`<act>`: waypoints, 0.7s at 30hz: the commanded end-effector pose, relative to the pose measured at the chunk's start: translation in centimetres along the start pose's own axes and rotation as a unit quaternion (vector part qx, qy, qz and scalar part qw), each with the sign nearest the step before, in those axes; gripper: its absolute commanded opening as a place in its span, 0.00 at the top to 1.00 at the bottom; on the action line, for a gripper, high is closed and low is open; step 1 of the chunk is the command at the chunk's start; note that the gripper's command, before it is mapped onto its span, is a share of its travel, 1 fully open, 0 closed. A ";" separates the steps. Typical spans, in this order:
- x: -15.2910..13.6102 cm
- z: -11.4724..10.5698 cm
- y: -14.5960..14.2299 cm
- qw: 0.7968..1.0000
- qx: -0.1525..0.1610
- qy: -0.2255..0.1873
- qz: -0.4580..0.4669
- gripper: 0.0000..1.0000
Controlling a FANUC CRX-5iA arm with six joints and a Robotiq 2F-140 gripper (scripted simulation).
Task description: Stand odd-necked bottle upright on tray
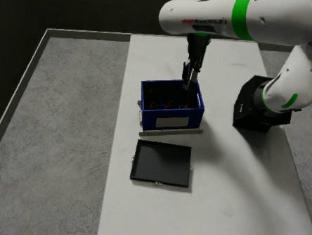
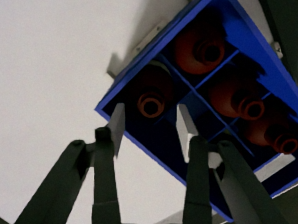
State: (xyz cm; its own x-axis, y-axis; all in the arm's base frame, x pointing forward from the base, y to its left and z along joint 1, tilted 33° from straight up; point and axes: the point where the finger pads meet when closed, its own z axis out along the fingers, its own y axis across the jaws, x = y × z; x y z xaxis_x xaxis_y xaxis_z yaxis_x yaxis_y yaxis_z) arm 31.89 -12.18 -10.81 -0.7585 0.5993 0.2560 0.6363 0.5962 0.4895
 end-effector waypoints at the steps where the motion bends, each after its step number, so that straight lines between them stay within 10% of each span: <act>1: -0.1 -0.1 0.0 1.000 0.000 -0.001 0.000 0.56; 21: -0.1 0.4 0.0 1.000 0.000 -0.001 0.000 0.56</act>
State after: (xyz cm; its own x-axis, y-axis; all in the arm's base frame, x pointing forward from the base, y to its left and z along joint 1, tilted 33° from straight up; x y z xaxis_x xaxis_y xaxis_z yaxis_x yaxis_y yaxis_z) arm 31.95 -11.98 -11.13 -0.7585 0.5993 0.2559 0.6363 0.5963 0.4895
